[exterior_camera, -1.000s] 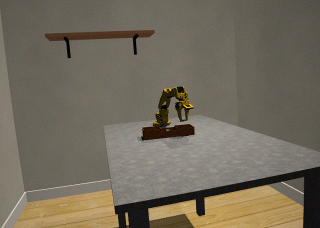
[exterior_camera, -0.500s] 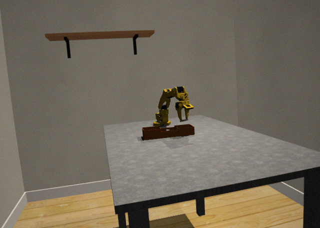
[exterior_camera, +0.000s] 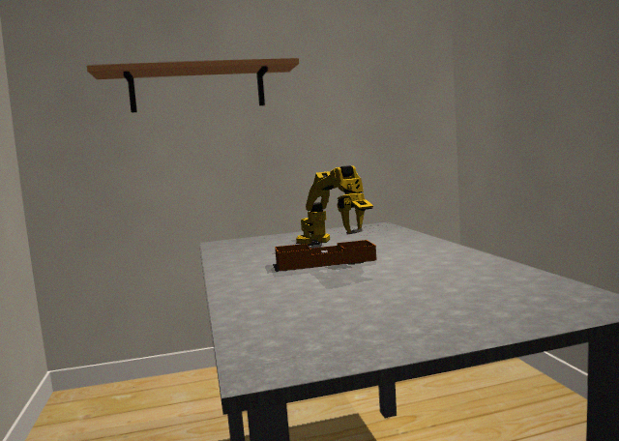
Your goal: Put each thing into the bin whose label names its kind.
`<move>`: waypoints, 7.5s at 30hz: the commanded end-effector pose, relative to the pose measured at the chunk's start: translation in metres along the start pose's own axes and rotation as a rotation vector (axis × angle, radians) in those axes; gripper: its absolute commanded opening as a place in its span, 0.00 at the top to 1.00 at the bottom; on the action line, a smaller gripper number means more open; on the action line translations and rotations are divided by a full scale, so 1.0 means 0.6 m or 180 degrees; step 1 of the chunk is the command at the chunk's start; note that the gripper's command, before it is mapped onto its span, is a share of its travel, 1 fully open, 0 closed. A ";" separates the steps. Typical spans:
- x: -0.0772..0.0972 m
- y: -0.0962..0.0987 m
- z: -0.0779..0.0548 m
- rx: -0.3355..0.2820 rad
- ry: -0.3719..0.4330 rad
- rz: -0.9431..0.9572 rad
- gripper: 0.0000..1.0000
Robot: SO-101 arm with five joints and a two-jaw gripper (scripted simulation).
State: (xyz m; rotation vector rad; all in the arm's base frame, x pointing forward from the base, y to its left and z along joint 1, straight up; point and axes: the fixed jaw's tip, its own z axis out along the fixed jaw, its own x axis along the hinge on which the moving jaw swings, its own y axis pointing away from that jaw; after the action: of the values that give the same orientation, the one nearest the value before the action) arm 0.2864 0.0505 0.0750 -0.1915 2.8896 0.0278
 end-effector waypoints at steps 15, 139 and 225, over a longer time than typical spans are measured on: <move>-0.011 -0.003 -0.018 0.0001 -0.0177 0.0004 1.00; -0.002 -0.003 0.053 0.0000 -0.0301 0.0005 1.00; 0.002 -0.003 -0.020 0.0000 -0.0301 0.0005 0.77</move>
State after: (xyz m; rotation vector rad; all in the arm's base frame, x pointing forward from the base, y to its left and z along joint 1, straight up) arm 0.2774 0.0491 0.0652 -0.1911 2.8731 0.0296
